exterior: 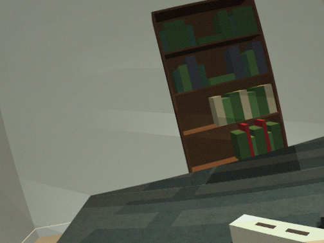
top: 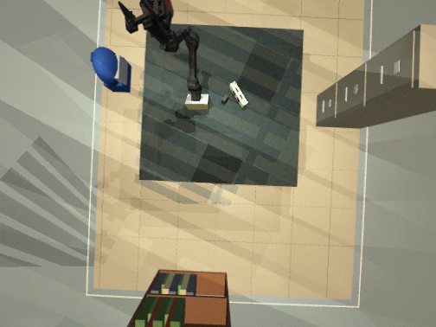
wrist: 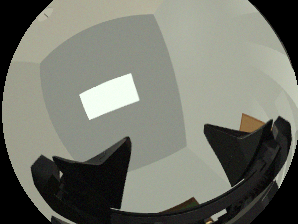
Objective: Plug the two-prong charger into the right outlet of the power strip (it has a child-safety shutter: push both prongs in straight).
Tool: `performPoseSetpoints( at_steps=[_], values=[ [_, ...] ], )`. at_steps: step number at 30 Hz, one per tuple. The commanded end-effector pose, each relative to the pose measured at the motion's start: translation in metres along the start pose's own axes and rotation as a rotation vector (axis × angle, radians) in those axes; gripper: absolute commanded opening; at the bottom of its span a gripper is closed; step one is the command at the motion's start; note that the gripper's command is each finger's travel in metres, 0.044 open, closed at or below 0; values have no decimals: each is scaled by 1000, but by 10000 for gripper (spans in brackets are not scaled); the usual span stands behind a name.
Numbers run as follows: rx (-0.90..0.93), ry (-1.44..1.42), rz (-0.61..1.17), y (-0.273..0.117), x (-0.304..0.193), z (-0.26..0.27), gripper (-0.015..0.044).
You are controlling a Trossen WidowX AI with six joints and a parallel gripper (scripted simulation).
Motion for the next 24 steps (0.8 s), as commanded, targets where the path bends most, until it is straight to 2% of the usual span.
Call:
performPoseSetpoints(
  at_steps=[1,2,12,24],
  values=[
    [1,0,2,0,0,0,426],
    [4,-2,7,0,-2,2,440],
    [129,-52,180,-9,-48,45,440],
    [359,-163,415,-41,-110,111,440]
  ],
)
Point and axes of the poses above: the point midway between the two fingers, 35 mm back from their tips, its own y axis out along the fingers, its own z axis across the jaws, x = y × z, the point moved 2 cm from there along -y, back along the fingers, and after that the axes turned 12 degrees about -y, right-handed, at the moved point
